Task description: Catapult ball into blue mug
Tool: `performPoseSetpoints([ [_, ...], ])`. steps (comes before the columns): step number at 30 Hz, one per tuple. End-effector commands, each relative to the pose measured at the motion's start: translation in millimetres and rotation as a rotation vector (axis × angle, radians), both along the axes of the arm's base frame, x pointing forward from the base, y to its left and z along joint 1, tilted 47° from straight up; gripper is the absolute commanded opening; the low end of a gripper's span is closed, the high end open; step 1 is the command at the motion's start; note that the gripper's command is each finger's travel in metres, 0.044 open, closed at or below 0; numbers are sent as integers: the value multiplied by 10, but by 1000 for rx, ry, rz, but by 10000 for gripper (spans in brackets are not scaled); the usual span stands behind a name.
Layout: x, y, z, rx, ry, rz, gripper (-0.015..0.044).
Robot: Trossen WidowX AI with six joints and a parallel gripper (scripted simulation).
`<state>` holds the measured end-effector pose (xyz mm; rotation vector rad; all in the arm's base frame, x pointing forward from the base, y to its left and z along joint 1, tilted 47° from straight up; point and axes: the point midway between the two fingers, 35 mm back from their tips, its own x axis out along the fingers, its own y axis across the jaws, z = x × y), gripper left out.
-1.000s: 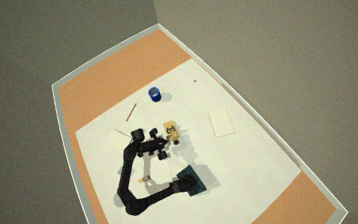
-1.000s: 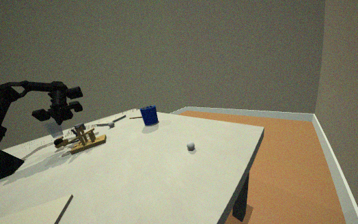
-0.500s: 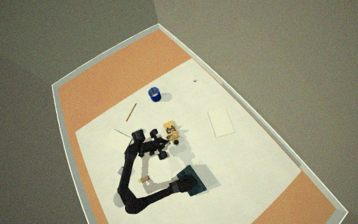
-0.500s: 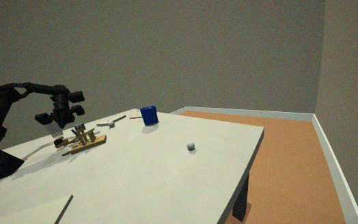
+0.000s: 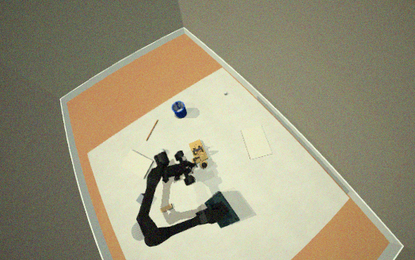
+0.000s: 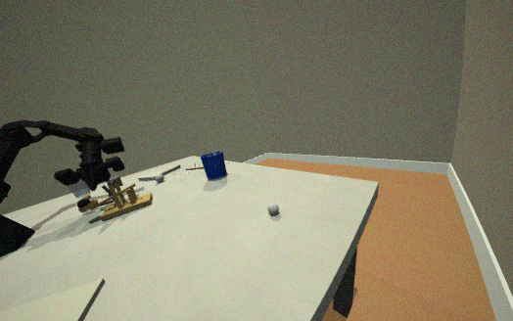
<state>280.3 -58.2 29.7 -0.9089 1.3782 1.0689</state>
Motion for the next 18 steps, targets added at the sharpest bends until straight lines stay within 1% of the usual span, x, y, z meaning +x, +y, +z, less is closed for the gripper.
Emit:
performPoseSetpoints([
  [1,-15,63,-72,6,11,-3,0],
  [18,9,279,-254,7,11,-3,0],
])
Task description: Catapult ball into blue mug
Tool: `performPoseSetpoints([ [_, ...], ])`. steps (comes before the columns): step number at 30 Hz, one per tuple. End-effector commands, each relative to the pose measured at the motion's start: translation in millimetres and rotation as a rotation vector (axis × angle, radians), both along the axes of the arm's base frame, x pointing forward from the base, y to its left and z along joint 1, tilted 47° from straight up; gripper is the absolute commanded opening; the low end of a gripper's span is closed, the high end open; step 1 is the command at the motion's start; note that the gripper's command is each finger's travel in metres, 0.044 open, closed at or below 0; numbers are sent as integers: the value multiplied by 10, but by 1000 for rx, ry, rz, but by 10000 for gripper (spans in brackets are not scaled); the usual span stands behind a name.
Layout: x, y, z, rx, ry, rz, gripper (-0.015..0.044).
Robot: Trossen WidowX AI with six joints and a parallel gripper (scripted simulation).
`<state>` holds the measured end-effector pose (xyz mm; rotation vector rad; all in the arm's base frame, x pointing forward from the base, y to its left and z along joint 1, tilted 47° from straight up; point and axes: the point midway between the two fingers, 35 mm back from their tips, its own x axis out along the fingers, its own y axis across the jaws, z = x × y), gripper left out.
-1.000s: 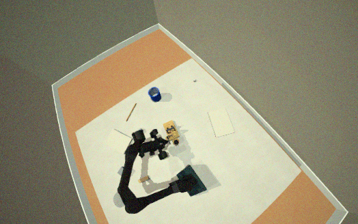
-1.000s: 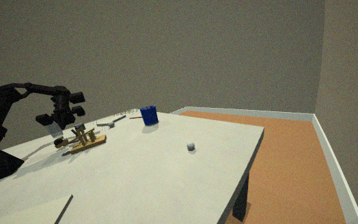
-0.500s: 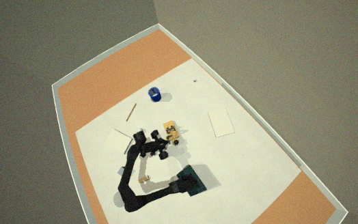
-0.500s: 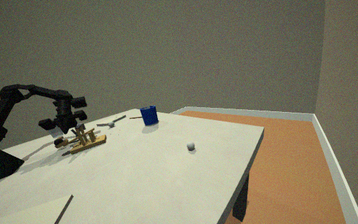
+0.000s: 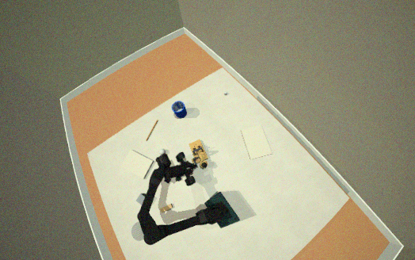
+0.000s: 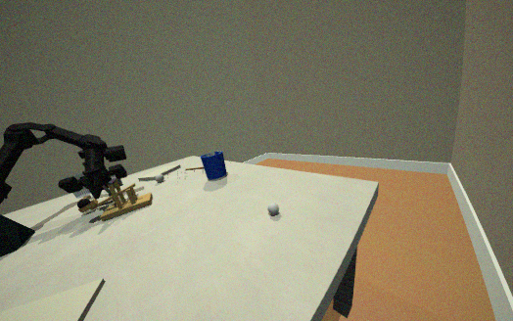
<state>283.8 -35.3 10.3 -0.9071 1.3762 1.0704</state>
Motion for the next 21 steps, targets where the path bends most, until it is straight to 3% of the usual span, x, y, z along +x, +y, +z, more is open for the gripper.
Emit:
performPoseSetpoints([
  [1,-25,62,-70,5,12,-3,0],
  [21,-1,348,-320,7,13,-3,0],
])
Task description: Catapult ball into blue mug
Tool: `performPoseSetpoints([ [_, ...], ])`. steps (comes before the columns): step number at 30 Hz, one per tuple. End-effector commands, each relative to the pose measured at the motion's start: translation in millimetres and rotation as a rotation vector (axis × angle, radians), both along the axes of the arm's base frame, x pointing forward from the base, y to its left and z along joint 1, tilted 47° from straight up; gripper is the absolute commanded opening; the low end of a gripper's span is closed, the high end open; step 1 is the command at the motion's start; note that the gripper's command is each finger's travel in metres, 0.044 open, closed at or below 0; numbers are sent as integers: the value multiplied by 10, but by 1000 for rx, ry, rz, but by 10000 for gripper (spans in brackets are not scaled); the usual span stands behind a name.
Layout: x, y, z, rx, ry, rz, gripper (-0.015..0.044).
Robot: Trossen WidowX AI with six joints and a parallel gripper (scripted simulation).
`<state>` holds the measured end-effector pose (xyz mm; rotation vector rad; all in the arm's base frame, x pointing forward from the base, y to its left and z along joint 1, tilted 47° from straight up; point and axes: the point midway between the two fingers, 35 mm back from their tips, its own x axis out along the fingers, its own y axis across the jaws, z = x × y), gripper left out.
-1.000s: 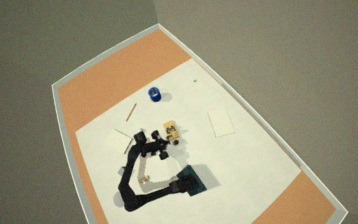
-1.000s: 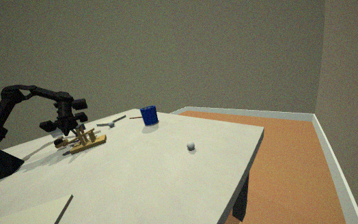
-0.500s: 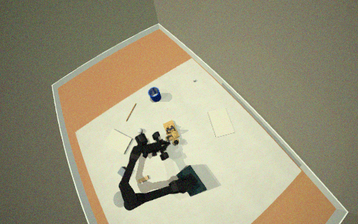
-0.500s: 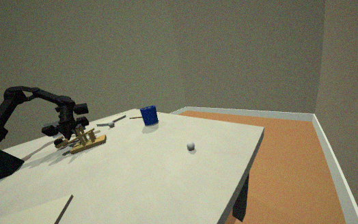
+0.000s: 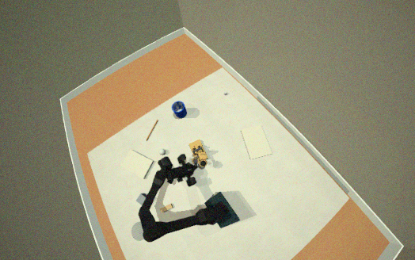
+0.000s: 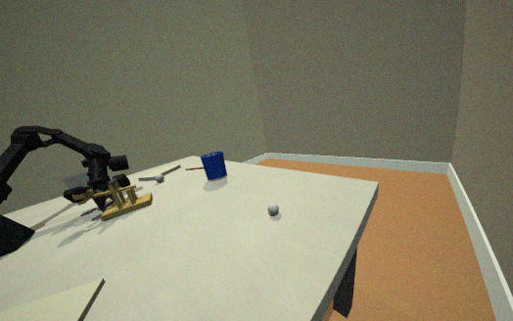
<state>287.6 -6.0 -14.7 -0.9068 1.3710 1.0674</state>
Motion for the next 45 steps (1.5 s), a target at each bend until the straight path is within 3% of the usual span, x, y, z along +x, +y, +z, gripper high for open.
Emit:
performPoseSetpoints([
  [1,-39,55,-70,5,18,-2,0],
  [4,21,-41,154,4,14,-1,0],
  [10,18,-422,1114,-2,1,2,0],
  [14,-13,-468,1246,-3,0,2,0],
  [15,38,-426,1089,-1,-7,-11,26],
  [31,630,-767,1051,70,-120,-415,440],
  [45,1295,-1234,1034,212,-233,-845,440],
])
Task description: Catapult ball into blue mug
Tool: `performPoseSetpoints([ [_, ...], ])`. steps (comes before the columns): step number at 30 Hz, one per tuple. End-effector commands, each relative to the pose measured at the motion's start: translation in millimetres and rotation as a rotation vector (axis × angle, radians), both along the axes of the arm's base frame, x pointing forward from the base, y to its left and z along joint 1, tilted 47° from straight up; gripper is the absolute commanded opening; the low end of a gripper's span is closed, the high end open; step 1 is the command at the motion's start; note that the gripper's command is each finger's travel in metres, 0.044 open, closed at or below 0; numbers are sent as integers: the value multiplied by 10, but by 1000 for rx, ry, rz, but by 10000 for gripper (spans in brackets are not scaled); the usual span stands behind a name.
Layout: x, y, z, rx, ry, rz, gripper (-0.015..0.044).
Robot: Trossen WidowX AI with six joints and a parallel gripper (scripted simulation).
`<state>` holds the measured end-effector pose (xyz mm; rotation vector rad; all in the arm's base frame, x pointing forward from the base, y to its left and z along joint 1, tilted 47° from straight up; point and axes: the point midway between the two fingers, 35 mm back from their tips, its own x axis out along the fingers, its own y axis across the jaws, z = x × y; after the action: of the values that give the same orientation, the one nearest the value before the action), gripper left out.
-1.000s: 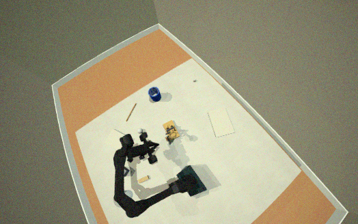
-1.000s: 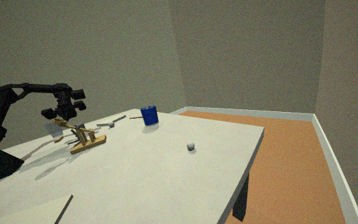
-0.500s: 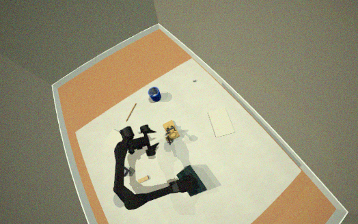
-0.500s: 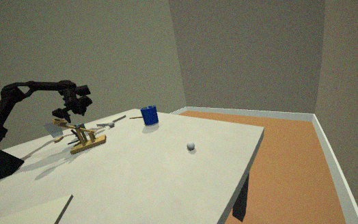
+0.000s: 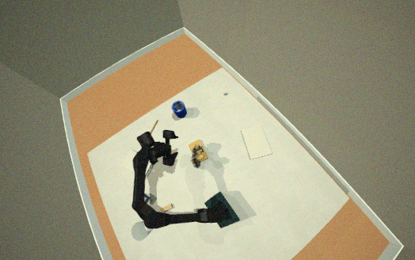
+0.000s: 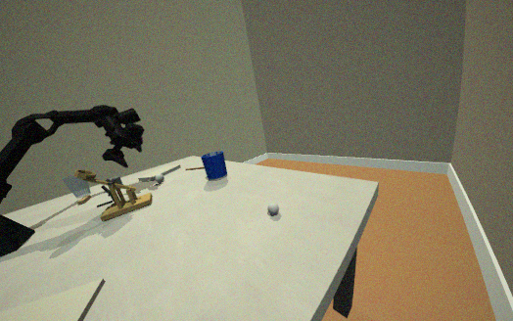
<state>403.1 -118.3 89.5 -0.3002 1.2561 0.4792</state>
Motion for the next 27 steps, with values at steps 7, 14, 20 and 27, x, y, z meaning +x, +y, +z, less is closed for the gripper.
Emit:
performPoseSetpoints([
  [7,407,-419,-25,123,-86,-287,440],
  [14,671,-746,-39,229,-148,-484,440],
  [20,871,-1044,-50,334,-200,-646,440],
  [27,1057,-1419,-65,472,-255,-824,440],
])
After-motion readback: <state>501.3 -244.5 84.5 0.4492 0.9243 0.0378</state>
